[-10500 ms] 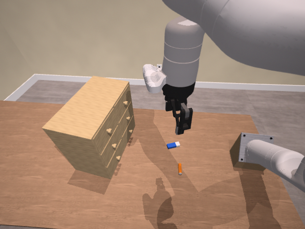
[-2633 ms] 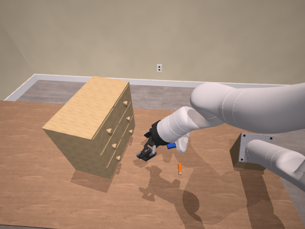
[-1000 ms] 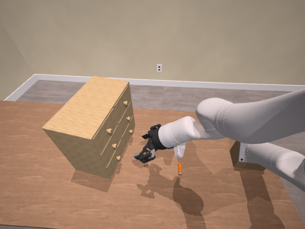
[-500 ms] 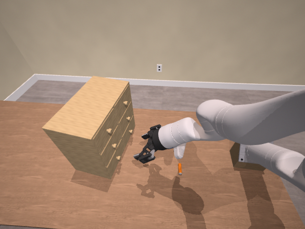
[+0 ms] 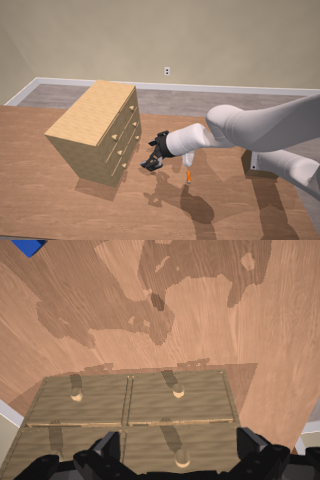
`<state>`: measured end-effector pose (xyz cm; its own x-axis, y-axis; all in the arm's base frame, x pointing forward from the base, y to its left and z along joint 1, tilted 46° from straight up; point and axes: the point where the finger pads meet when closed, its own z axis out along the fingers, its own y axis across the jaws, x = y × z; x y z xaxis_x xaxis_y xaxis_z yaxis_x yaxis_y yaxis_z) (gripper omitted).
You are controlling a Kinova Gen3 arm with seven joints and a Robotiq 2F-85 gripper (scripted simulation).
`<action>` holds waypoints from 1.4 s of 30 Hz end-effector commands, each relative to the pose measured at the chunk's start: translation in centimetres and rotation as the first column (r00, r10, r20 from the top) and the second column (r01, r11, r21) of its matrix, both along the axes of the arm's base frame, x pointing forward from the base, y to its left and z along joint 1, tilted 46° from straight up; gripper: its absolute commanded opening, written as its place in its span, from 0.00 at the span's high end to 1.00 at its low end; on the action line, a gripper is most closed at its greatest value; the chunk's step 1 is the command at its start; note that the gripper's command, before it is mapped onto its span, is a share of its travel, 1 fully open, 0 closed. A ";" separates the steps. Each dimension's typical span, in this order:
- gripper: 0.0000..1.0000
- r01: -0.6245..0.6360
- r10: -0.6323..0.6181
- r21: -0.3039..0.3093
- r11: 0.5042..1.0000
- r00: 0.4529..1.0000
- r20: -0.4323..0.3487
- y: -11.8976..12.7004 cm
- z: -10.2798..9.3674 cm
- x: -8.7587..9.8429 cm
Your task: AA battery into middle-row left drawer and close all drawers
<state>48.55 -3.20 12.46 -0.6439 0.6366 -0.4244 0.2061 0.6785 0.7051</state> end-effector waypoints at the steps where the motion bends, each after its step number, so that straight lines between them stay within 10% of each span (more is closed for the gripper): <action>1: 0.00 -0.005 0.005 0.000 1.000 1.000 0.007 0.2 0.1 0.0; 2: 0.67 -0.005 0.005 0.000 1.000 1.000 0.007 0.2 0.1 0.0; 42: 0.67 -0.004 0.004 -0.001 1.000 1.000 0.009 0.3 -0.8 3.1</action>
